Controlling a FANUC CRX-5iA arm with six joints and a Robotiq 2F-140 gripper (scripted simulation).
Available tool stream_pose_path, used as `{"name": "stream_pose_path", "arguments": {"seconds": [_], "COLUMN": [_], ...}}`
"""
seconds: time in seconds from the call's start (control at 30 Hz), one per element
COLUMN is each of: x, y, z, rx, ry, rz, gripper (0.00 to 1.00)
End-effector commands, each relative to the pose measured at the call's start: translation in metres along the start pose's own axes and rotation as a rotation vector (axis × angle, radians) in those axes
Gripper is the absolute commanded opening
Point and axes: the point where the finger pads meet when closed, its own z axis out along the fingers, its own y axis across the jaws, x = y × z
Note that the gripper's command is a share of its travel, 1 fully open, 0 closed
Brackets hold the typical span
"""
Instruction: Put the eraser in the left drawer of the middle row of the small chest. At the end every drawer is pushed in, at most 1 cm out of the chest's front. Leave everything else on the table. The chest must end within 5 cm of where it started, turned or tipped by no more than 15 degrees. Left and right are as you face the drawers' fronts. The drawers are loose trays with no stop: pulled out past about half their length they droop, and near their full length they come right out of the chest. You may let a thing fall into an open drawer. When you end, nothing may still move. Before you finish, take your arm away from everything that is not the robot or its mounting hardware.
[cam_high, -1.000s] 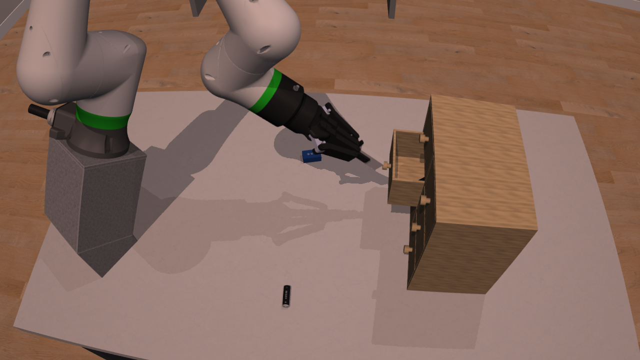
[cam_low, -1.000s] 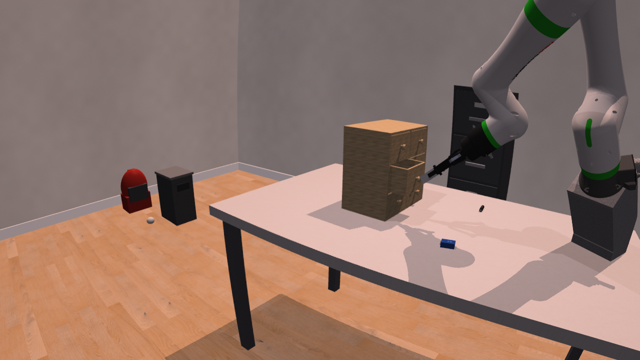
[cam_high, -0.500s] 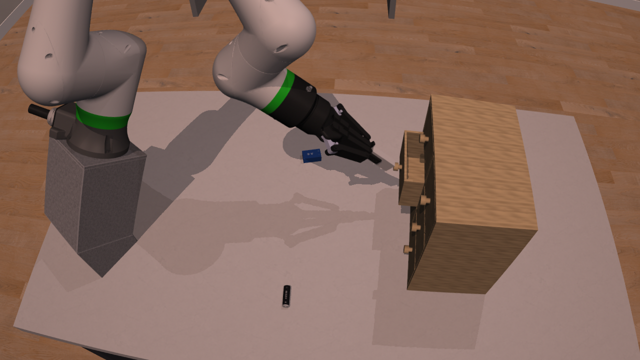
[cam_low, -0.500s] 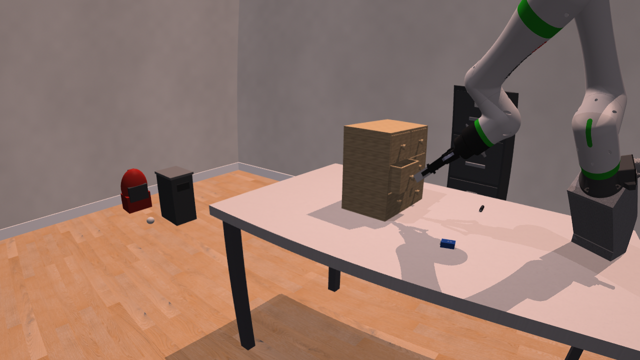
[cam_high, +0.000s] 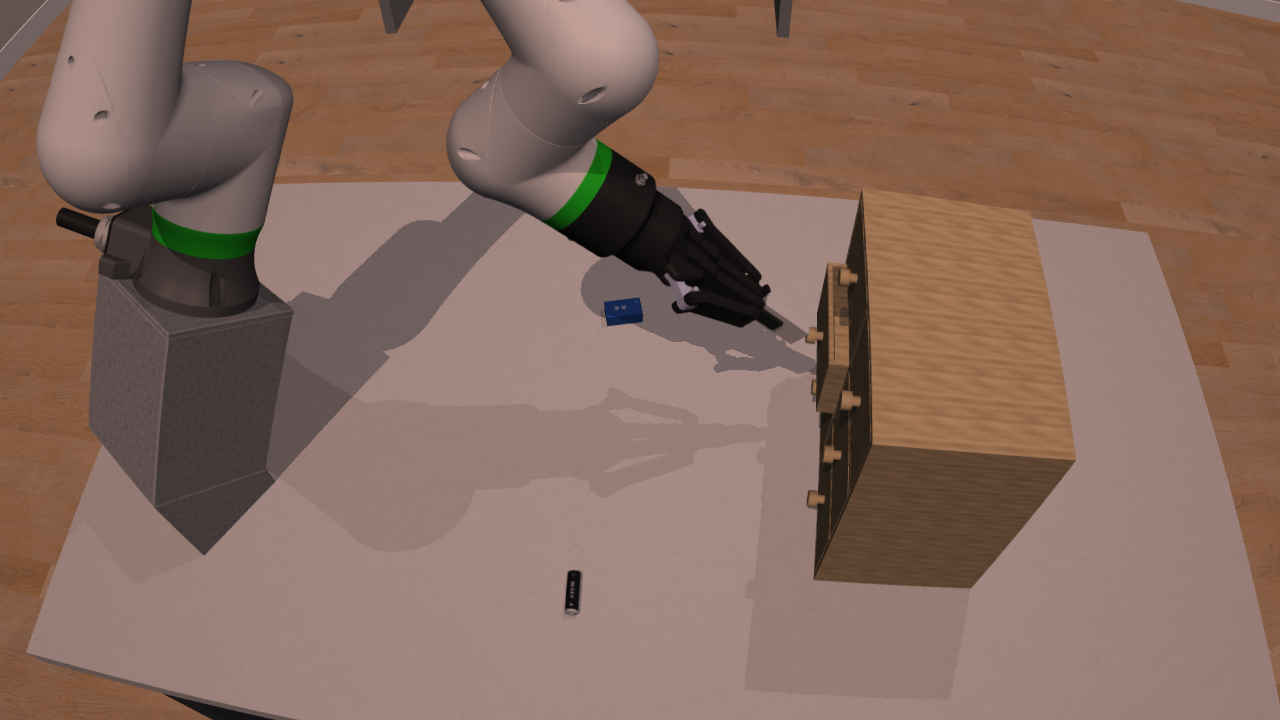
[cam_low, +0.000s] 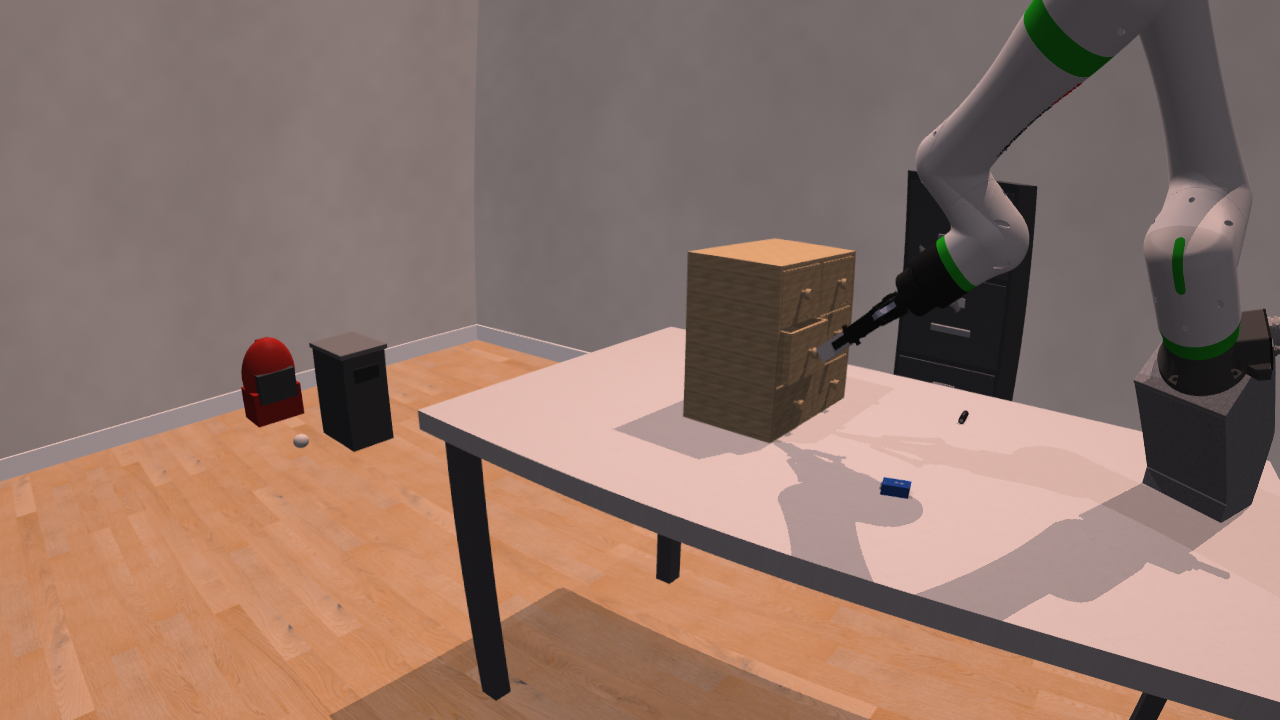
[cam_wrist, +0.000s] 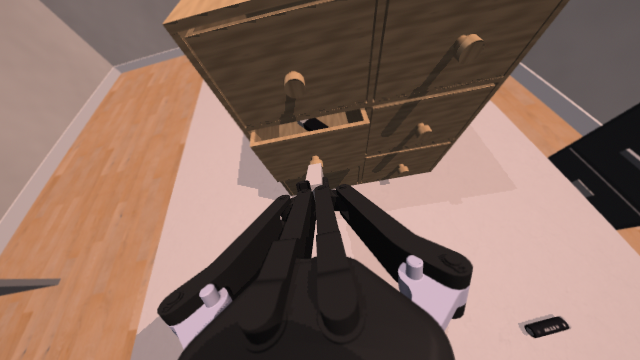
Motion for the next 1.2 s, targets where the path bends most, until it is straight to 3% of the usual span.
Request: {"name": "stream_pose_path", "arguments": {"seconds": [0.0, 1.17], "x": [0.004, 0.012], "y": [0.0, 0.0], "z": [0.004, 0.015], "rx": [0.0, 0.0], "ry": [0.0, 0.0], "rz": [0.0, 0.0], "gripper": [0.0, 0.0]}}
